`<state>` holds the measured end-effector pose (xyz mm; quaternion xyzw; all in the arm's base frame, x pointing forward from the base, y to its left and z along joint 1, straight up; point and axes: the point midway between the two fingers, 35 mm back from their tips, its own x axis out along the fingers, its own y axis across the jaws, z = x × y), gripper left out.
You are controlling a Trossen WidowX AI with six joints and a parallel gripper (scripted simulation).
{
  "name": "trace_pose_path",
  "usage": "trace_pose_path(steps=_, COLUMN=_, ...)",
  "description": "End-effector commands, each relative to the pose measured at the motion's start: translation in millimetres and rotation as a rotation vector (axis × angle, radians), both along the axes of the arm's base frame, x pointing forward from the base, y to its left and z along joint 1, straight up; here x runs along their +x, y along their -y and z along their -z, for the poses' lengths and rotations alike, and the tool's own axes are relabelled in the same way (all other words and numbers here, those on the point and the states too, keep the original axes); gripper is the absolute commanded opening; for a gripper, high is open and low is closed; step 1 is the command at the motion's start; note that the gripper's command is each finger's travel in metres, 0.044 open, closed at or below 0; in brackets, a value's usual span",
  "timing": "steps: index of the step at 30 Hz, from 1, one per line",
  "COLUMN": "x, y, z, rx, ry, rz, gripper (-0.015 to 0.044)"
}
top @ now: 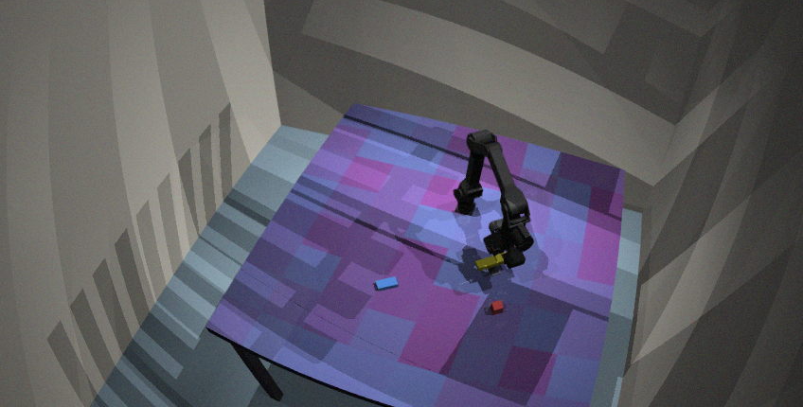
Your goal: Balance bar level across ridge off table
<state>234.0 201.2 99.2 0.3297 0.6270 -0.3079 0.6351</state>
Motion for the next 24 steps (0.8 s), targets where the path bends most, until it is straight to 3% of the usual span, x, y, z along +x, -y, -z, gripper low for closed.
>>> trace_pose_path(steps=1, x=0.0, y=0.0, z=0.1, rx=0.0, ry=0.0, rz=0.0, gripper=0.0264)
trace_pose_path(steps=8, x=0.0, y=0.0, z=0.1, rx=0.0, ry=0.0, rz=0.0, gripper=0.044)
trace_pose_path(steps=12, x=1.0, y=-0.8, z=-8.1, rx=0.0, ry=0.0, rz=0.0, gripper=0.044)
trace_pose_path(steps=19, x=-0.8, y=0.7, z=-91.8, rx=0.0, ry=0.0, rz=0.0, gripper=0.044)
trace_pose_path(steps=24, x=-2.1, y=1.8, z=-99.9, rx=0.0, ry=0.0, rz=0.0, gripper=0.044)
